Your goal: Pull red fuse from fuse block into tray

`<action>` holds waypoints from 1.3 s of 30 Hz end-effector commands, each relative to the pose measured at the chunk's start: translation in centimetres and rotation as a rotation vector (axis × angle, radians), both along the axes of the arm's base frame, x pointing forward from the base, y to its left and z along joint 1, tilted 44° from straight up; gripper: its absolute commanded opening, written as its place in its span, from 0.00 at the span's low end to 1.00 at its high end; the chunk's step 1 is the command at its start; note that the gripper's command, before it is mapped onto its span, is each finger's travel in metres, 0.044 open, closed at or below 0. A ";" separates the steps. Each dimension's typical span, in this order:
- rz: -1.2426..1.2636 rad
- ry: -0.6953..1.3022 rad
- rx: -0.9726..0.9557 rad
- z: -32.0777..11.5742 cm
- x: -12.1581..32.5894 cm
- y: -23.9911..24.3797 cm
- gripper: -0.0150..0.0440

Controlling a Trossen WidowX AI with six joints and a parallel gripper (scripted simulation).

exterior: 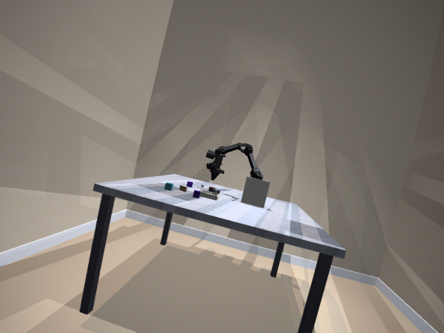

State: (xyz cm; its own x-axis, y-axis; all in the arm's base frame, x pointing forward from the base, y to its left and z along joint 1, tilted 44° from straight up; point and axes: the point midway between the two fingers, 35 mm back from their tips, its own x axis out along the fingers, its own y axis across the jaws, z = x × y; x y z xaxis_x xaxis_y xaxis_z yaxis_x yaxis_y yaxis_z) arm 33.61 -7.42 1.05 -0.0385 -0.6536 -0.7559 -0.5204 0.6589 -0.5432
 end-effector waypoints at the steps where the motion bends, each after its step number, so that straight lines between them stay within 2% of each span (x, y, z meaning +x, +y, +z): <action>1: -0.103 0.003 -0.055 -0.9 -1.4 -2.3 0.37; 39: -0.103 0.003 -0.056 -3.0 -2.6 -4.4 0.37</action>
State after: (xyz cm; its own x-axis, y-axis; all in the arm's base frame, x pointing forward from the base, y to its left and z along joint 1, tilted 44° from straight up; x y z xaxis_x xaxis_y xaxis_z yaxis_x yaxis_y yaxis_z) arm 31.19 -11.63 -1.68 -0.1091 -0.6847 -0.7206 -0.4486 0.6808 -0.5790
